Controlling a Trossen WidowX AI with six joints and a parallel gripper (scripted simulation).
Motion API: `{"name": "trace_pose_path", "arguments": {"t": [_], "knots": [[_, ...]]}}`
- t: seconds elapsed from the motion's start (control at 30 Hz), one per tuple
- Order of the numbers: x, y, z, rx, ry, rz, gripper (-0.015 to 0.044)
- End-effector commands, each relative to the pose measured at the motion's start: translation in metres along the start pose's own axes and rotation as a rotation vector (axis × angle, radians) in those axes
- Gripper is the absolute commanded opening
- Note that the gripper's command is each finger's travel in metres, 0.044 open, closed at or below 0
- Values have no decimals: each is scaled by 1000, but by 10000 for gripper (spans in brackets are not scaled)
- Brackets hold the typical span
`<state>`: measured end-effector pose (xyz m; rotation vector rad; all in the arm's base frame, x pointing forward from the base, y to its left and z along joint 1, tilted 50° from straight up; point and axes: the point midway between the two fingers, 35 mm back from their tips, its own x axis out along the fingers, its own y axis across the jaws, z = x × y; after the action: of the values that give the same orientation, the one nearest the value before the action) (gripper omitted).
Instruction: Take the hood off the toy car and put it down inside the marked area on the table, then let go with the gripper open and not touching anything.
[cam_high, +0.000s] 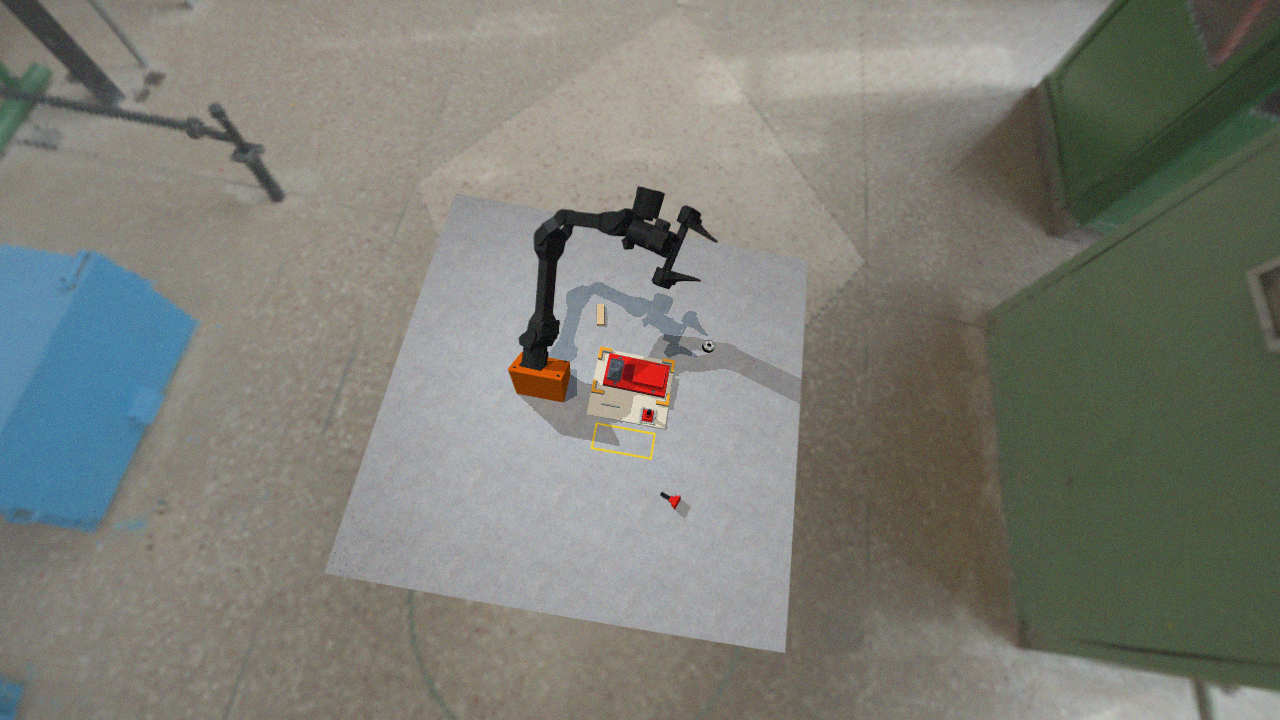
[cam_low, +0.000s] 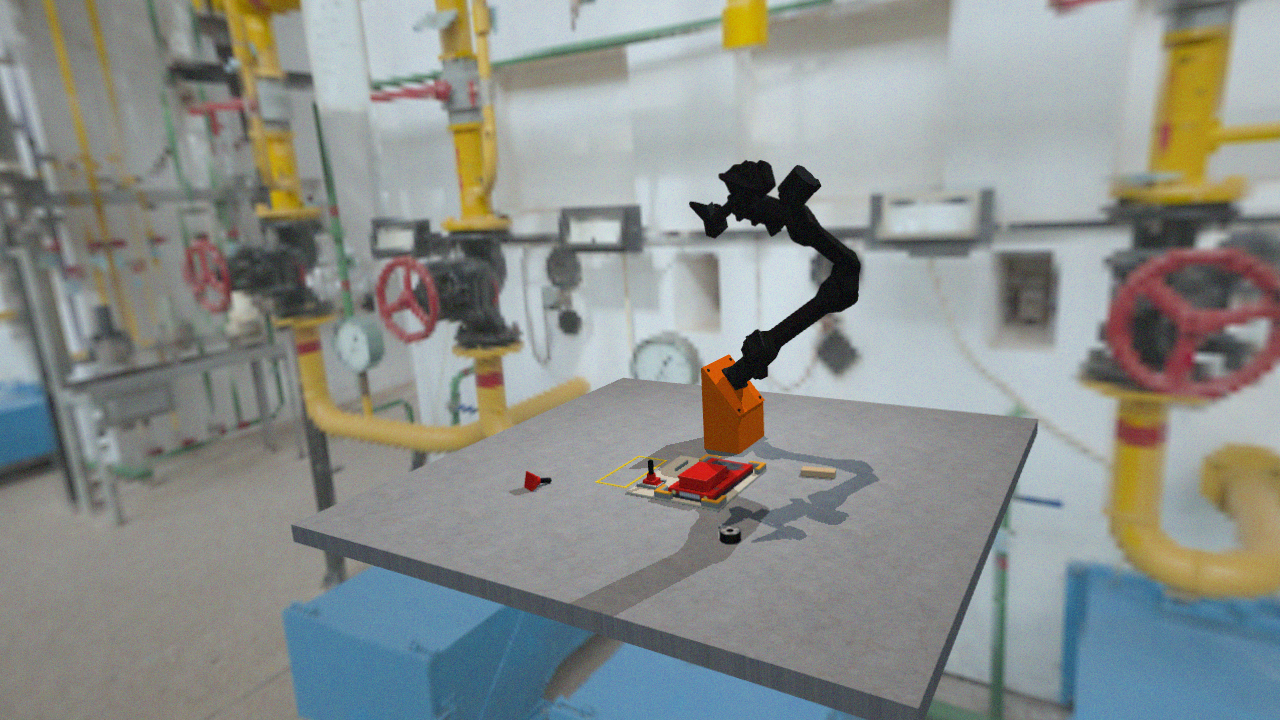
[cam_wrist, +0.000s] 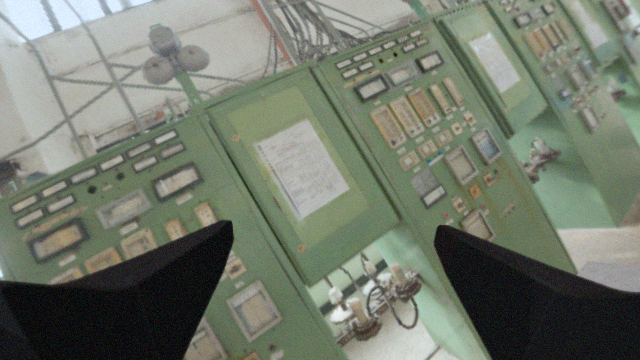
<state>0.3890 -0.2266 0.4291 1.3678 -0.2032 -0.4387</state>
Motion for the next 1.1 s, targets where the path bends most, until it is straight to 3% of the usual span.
{"name": "trace_pose_path", "arguments": {"t": [0.0,0.27,0.53,1.07], "knots": [[18,-39,-39,-95,141,-103,440],[31,-109,-118,-314,455,-244,440],[16,-179,-193,-509,807,-322,440],[-85,-304,-321,-729,1633,-252,440]]}}
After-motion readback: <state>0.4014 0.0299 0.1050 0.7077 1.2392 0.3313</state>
